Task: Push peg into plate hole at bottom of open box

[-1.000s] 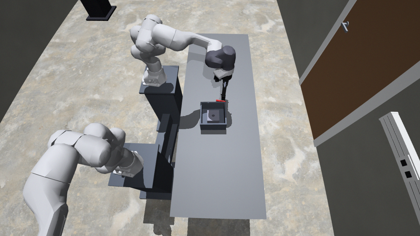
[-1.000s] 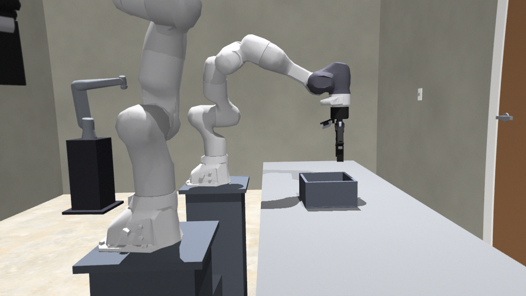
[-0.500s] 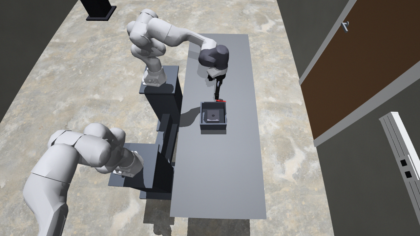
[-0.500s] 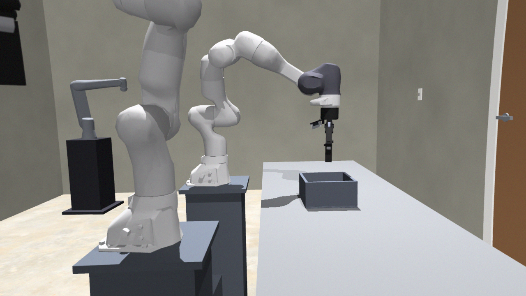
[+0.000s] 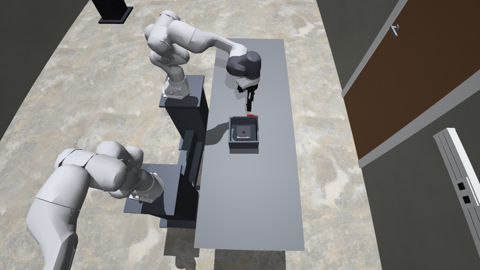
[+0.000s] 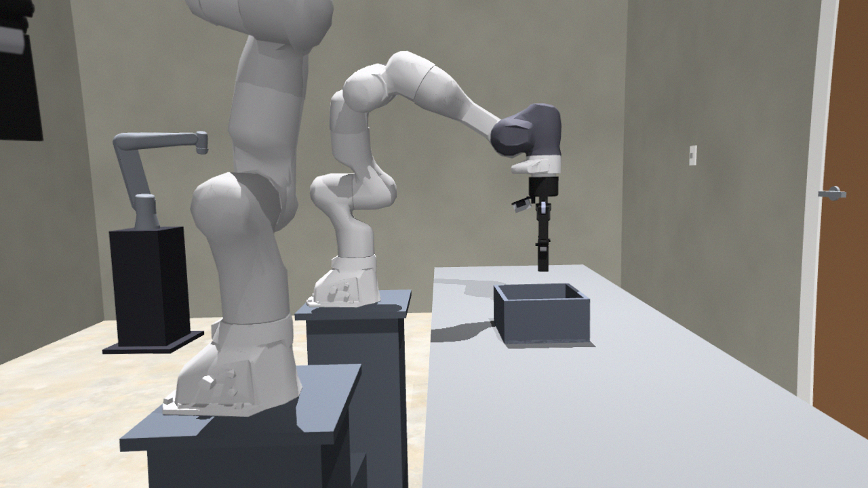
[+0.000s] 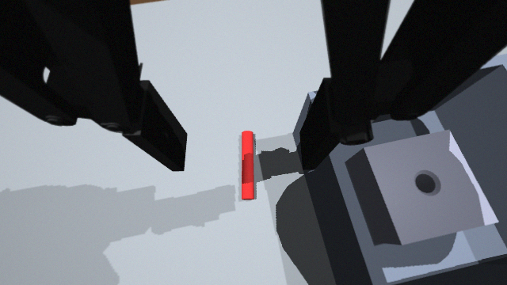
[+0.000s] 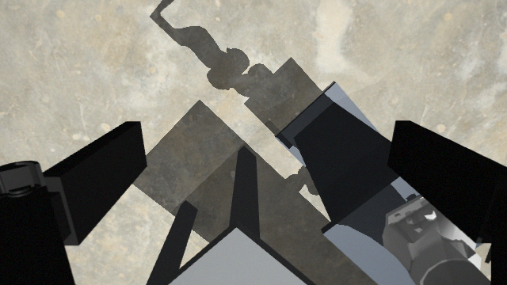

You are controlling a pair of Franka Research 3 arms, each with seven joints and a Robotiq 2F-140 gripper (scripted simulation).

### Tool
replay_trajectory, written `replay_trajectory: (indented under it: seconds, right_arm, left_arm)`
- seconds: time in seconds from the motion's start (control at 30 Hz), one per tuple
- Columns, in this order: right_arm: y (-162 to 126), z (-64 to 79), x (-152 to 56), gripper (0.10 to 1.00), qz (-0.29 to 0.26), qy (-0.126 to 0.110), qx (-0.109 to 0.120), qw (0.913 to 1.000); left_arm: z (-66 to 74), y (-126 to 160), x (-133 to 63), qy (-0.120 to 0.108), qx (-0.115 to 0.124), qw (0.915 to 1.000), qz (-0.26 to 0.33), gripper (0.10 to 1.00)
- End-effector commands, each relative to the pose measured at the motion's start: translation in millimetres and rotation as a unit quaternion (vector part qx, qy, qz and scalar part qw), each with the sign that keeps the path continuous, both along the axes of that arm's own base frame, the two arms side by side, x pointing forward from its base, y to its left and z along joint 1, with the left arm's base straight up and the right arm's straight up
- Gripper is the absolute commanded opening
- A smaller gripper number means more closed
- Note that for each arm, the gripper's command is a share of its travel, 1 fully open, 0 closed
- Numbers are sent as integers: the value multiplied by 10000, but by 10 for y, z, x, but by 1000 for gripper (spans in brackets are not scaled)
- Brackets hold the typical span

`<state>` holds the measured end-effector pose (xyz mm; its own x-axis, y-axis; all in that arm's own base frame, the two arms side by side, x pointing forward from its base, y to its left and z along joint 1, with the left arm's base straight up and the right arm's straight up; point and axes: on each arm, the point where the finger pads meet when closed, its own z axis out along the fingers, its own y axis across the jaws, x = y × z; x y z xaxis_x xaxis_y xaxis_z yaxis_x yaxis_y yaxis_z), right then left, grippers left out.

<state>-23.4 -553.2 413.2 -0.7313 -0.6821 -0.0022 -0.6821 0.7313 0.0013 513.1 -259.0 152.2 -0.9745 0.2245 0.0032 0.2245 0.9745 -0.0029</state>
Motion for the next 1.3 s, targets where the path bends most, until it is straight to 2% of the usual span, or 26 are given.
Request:
replay_trajectory:
  seconds: [0.0, 0.93, 1.27]
  right_arm:
    - [-8, -2, 4, 1000, -34, 4, -12, 10000]
    - [-8, -2, 4, 1000, -34, 4, -12, 10000]
    - [-8, -2, 4, 1000, -34, 4, -12, 10000]
  left_arm:
    - [-1, 3, 7, -16, 8, 10000, 29, 327]
    - [-4, 3, 7, -16, 8, 10000, 29, 327]
    - [-73, 3, 7, -19, 10, 10000, 28, 327]
